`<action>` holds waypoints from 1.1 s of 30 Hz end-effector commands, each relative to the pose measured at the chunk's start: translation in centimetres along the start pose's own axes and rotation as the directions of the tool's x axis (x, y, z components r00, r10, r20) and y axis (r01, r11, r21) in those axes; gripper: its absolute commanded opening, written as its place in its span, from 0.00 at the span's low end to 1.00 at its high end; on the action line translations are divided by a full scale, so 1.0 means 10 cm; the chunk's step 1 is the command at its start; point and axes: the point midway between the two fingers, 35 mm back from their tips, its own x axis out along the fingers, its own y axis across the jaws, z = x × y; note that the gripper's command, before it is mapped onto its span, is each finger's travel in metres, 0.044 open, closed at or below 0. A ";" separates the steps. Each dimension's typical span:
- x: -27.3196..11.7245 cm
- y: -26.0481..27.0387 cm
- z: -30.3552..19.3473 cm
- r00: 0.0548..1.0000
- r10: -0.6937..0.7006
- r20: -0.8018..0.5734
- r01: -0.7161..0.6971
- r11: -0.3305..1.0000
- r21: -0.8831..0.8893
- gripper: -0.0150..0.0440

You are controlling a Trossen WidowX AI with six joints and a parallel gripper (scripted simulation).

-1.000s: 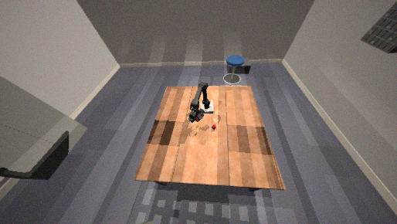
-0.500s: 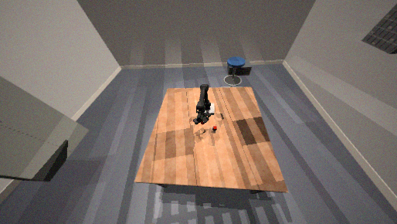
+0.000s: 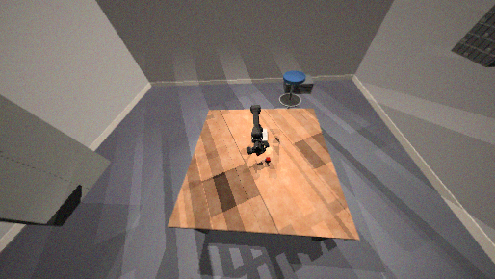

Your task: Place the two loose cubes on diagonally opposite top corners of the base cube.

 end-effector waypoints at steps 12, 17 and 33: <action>0.03 0.46 0.17 1.000 -0.002 0.000 0.003 0.980 0.200 0.43; 0.05 0.61 0.20 1.000 -0.002 -0.002 0.003 0.964 0.267 0.43; 0.18 0.84 0.24 1.000 -0.006 -0.010 0.009 0.936 0.352 0.43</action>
